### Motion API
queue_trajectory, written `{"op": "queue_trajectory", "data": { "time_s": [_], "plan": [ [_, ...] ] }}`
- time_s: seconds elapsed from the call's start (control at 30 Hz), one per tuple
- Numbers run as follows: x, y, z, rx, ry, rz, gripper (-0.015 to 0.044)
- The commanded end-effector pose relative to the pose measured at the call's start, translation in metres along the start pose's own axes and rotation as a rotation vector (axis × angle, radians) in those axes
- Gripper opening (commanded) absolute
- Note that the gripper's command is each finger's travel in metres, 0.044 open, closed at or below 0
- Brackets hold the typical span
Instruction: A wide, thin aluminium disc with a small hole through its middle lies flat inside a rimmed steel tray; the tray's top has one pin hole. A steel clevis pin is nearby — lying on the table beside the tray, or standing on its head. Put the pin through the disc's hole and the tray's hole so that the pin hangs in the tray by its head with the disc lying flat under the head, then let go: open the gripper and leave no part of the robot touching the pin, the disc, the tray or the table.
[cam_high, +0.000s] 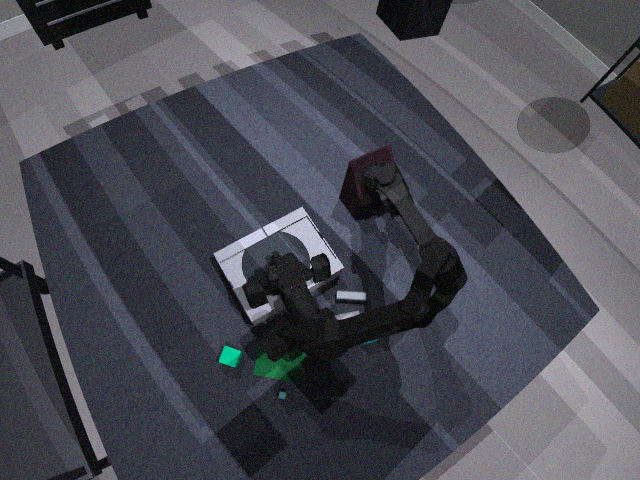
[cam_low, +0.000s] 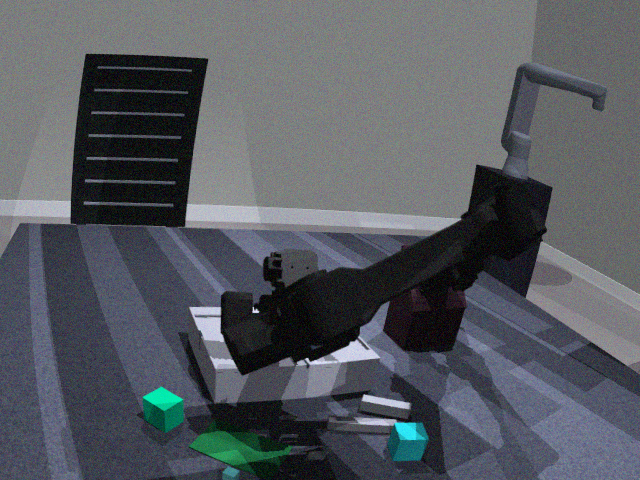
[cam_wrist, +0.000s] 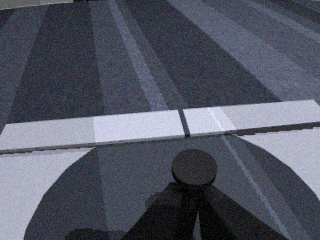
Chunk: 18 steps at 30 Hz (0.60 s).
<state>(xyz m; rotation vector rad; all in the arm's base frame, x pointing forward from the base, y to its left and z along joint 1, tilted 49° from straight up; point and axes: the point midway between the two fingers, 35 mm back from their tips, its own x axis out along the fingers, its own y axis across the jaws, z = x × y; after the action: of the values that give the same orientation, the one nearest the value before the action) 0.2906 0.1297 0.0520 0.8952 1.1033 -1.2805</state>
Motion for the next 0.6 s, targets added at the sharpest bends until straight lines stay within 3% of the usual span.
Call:
{"op": "queue_trajectory", "data": {
  "time_s": [0.0, 0.57],
  "plan": [
    [0.0014, -0.0025, 0.0001, 0.002, 0.0, -0.004, 0.0],
    [0.0025, -0.0064, 0.0006, 0.002, 0.0, -0.004, 0.0]
  ]
}}
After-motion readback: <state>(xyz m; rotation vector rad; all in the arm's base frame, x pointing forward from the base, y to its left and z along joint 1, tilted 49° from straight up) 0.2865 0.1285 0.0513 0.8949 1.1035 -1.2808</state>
